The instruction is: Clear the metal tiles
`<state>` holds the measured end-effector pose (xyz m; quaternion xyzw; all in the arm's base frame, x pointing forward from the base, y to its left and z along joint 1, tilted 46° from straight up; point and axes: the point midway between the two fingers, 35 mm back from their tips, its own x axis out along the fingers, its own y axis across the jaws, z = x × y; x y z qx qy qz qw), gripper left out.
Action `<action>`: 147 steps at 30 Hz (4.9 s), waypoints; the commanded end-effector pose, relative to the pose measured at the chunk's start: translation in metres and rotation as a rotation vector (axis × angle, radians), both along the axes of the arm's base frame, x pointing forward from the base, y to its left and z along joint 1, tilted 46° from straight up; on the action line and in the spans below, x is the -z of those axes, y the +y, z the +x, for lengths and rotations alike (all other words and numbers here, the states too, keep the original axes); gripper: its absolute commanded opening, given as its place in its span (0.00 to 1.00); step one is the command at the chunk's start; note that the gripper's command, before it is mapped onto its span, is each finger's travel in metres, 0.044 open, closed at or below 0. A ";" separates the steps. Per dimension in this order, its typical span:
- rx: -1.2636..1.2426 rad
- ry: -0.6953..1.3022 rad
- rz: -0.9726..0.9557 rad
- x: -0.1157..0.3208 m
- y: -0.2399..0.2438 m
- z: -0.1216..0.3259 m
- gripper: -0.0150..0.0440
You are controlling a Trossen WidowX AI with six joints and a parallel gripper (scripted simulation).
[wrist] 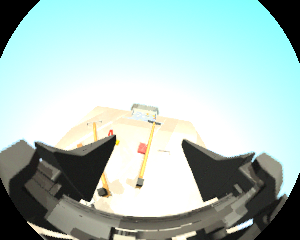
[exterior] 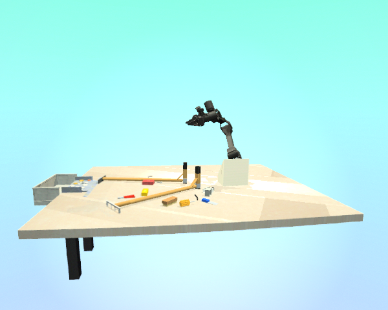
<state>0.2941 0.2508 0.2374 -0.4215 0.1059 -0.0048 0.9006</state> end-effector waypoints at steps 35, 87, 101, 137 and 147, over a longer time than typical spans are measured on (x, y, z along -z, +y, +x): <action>-0.075 -0.087 0.086 -0.010 -0.005 -0.056 1.00; 0.207 0.068 0.070 0.011 -0.014 0.076 1.00; 0.314 0.133 0.073 0.028 -0.034 0.124 1.00; 0.613 0.312 0.105 0.094 -0.124 0.225 1.00; 0.703 0.364 0.124 0.117 -0.159 0.244 1.00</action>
